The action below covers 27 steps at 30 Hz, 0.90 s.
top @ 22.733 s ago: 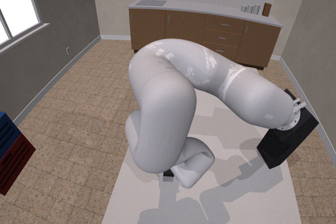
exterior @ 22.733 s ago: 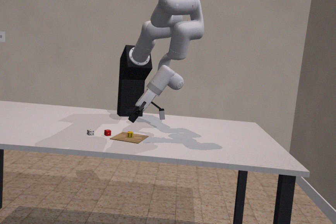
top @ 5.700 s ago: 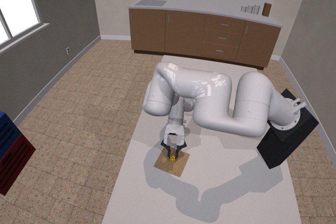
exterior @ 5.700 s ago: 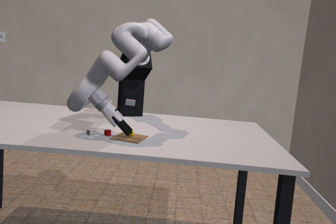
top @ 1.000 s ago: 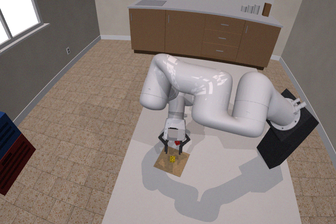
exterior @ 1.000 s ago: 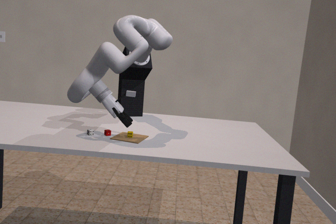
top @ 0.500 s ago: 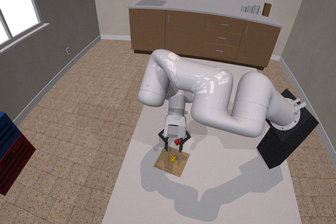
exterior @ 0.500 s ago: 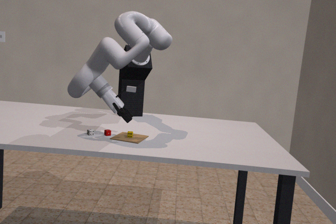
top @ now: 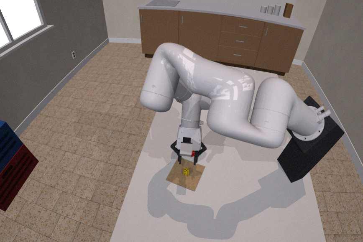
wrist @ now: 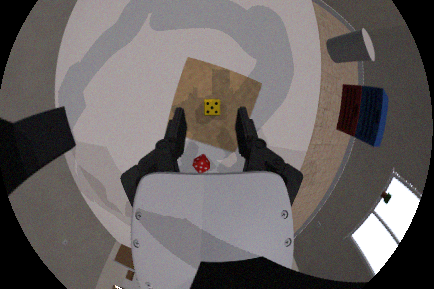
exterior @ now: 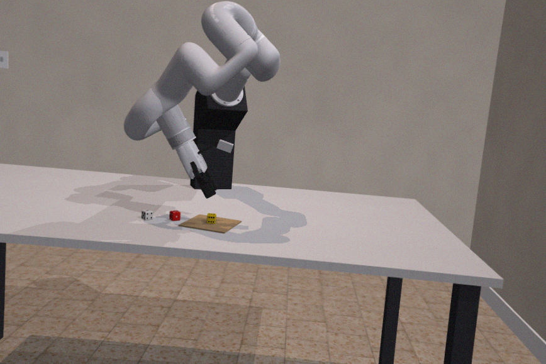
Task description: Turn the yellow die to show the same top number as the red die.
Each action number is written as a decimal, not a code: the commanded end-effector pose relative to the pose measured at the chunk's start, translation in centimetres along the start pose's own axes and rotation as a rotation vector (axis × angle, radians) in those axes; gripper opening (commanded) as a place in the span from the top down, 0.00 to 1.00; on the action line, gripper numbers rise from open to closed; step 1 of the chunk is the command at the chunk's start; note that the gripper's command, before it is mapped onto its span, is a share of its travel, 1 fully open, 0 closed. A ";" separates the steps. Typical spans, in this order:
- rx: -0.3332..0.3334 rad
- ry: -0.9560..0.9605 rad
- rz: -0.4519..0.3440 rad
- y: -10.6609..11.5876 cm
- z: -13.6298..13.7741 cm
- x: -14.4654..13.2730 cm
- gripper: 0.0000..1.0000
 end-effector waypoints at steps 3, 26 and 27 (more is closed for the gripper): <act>0.004 0.004 -0.067 -0.1 0.3 0.3 0.37; 0.084 0.011 -0.439 -0.9 1.0 1.9 0.37; 0.090 0.010 -0.464 -0.9 1.0 2.0 0.37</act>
Point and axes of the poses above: the point where the finger pads meet when closed, its own y axis back along the fingers, its own z axis across the jaws, x = y × z, the point moved 3 cm from there along y, back along the fingers, and after that the axes turned 13 degrees about y, right-handed, at the moved point
